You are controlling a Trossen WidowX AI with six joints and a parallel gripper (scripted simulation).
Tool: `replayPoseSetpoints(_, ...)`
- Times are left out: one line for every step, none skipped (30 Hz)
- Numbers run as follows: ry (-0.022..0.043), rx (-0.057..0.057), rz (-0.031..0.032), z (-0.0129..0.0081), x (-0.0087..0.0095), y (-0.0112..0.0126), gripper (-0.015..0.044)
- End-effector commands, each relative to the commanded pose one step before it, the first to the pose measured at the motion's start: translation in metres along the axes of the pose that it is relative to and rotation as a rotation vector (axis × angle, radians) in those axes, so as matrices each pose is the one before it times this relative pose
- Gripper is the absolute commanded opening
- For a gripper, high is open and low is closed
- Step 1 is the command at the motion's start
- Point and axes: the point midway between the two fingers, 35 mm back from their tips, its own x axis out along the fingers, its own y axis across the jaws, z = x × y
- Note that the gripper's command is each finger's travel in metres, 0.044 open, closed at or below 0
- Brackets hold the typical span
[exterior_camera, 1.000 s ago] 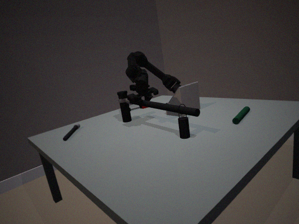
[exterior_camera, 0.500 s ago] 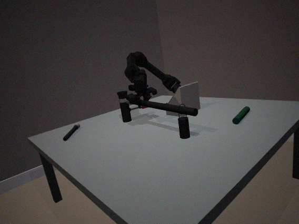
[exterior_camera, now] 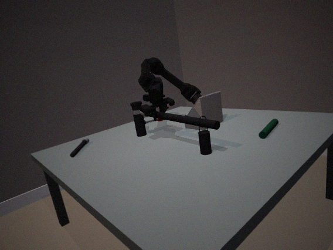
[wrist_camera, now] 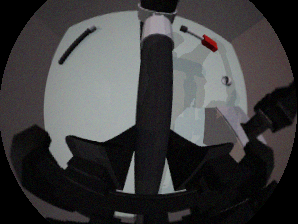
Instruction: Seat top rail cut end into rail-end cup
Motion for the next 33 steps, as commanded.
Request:
replayPoseSetpoints(0.00039, 0.0014, 0.00107, -0.00039, -0.00047, 0.00007, 0.0)
replayPoseSetpoints(0.0, 0.0, 0.0, 0.0, 0.0, 0.0, 0.0026)
replayPoseSetpoints(0.0, 0.0, 0.0, 0.0, 0.0, 0.0, 0.0053)
replayPoseSetpoints(0.0, 0.0, 0.0, 0.0, 0.0, 0.0, 0.0079)
replayPoseSetpoints(0.0, 0.0, 0.0, 0.0, 0.0, 0.0, 0.0105)
replayPoseSetpoints(0.0, 0.0, 0.0, 0.0, 0.0, 0.0, 0.0131)
replayPoseSetpoints(0.0, 0.0, 0.0, 0.0, 0.0, 0.0, 0.0158)
replayPoseSetpoints(0.0, 0.0, 0.0, 0.0, 0.0, 0.0, 0.0184)
replayPoseSetpoints(0.0, 0.0, 0.0, 0.0, 0.0, 0.0, 0.021)
replayPoseSetpoints(0.0, 0.0, 0.0, 0.0, 0.0, 0.0, 0.0236)
replayPoseSetpoints(0.00021, -0.0001, 0.00003, -0.00035, -0.00059, 0.00004, 0.0263)
replayPoseSetpoints(0.0004, -0.0001, 0.00005, -0.00071, -0.0012, 0.00008, 0.0289)
replayPoseSetpoints(0.00058, -0.0002, 0.00006, -0.00108, -0.00184, 0.0001, 0.0315)
replayPoseSetpoints(0.00067, -0.0002, 0.00006, -0.00135, -0.00231, 0.00011, 0.0341)
replayPoseSetpoints(0.00073, -0.0003, 0.00005, -0.00163, -0.0028, 0.00009, 0.0367)
replayPoseSetpoints(0.00075, -0.0003, 0.00003, -0.00192, -0.00331, 0.00005, 0.0394)
replayPoseSetpoints(0.00068, -0.0003, -0.00001, -0.00214, -0.00371, -0.00001, 0.042)
replayPoseSetpoints(0.00054, -0.0003, -0.00005, -0.00222, -0.00389, -0.00009, 0.044)
replayPoseSetpoints(0.00037, -0.0002, -0.00009, -0.00223, -0.00394, -0.00017, 0.044)
replayPoseSetpoints(0.00018, -0.0002, -0.00012, -0.00221, -0.00395, -0.00025, 0.044)
replayPoseSetpoints(0.0, -0.0001, -0.00015, -0.00219, -0.00396, -0.00033, 0.044)
replayPoseSetpoints(-0.00018, -0.0001, -0.00018, -0.00217, -0.00396, -0.00041, 0.044)
replayPoseSetpoints(-0.00036, 0.0, -0.0002, -0.00215, -0.00397, -0.00049, 0.044)
replayPoseSetpoints(-0.00055, 0.0, -0.00021, -0.00213, -0.00397, -0.00057, 0.044)
replayPoseSetpoints(-0.00057, 0.0001, -0.00018, -0.00169, -0.0032, -0.00052, 0.044)
replayPoseSetpoints(-0.00041, 0.0001, -0.00011, -0.00102, -0.00194, -0.00034, 0.044)
replayPoseSetpoints(-0.00014, 0.0, -0.00004, -0.00034, -0.00065, -0.00012, 0.044)
replayPoseSetpoints(0.0, 0.0, 0.0, 0.0, 0.0, 0.0, 0.044)
replayPoseSetpoints(0.00497, -0.0072, 0.01067, 0.0024, 0.00195, 0.0004, 0.044)
replayPoseSetpoints(0.00751, -0.0038, 0.00854, -0.00018, -0.0053, -0.00028, 0.044)
replayPoseSetpoints(0.01126, -0.0059, 0.01272, -0.00029, -0.00791, -0.00052, 0.044)
replayPoseSetpoints(0.01601, -0.0087, 0.0179, -0.00046, -0.01115, -0.00093, 0.044)
replayPoseSetpoints(0.01045, -0.0059, 0.01158, -0.00036, -0.00723, -0.00068, 0.044)
